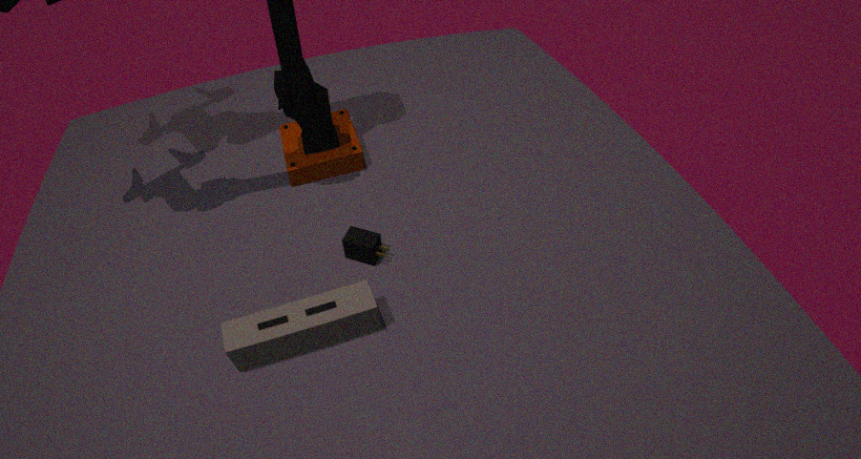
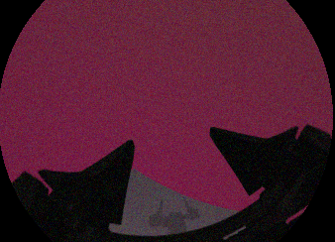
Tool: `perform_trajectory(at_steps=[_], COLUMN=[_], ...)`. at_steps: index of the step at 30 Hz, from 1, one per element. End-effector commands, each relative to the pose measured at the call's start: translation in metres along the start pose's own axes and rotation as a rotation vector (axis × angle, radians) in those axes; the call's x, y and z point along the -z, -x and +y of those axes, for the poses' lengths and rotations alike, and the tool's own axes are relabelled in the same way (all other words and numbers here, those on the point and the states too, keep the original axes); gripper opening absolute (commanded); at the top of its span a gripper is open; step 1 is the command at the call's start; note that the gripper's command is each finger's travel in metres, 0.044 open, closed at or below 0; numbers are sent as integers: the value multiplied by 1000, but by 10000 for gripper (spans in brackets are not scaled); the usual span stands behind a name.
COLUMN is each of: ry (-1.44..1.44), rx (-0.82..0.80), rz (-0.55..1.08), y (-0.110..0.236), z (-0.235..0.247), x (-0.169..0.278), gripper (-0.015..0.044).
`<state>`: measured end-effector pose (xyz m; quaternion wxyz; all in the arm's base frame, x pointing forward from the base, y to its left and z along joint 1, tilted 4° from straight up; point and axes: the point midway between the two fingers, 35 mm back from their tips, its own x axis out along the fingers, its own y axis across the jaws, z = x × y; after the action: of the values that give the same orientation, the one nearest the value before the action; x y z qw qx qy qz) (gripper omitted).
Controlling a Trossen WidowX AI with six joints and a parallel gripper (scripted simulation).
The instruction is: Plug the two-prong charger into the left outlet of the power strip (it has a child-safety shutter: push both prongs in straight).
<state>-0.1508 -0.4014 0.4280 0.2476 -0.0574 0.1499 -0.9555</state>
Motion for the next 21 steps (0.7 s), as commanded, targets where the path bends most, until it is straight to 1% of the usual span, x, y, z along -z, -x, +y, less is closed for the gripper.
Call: perform_trajectory(at_steps=[1,21], ry=[47,255], rx=[-79,-459], rz=[-1,-40], y=[15,106], z=[21,112], x=[4,23], gripper=[440,440])
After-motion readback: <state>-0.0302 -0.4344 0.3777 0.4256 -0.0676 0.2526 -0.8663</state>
